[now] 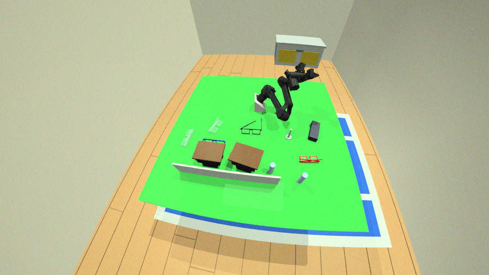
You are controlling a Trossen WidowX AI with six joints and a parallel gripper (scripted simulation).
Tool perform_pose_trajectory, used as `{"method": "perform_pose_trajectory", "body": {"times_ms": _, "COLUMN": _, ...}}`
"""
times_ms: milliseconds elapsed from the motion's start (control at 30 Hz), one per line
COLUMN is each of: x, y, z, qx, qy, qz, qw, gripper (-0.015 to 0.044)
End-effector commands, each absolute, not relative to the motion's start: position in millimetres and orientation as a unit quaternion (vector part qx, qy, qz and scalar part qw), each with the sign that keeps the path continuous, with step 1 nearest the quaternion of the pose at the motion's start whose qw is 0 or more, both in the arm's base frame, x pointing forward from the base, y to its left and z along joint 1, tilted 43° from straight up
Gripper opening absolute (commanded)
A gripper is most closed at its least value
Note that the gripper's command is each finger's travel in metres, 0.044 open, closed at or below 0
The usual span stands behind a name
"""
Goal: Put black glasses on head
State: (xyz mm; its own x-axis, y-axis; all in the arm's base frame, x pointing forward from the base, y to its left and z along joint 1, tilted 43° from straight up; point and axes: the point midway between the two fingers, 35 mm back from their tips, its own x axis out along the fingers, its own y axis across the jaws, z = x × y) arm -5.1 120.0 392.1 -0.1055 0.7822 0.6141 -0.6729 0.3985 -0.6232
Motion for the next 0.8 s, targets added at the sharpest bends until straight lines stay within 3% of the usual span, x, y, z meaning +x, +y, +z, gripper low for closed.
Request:
{"method": "perform_pose_trajectory", "body": {"times_ms": 0, "x": -5.1, "y": 120.0, "z": 392.1, "qx": -0.054, "qy": -0.505, "qz": 0.546, "qw": 0.667, "gripper": 0.0426}}
{"method": "perform_pose_trajectory", "body": {"times_ms": 233, "x": -5.1, "y": 120.0, "z": 392.1, "qx": -0.054, "qy": -0.505, "qz": 0.546, "qw": 0.667, "gripper": 0.0440}}
{"method": "perform_pose_trajectory", "body": {"times_ms": 533, "x": -56.5, "y": 98.2, "z": 410.0, "qx": 0.030, "qy": -0.537, "qz": 0.602, "qw": 0.591, "gripper": 0.0204}}
{"method": "perform_pose_trajectory", "body": {"times_ms": 767, "x": -132.1, "y": 34.5, "z": 428.2, "qx": 0.162, "qy": -0.564, "qz": 0.689, "qw": 0.424, "gripper": 0.0200}}
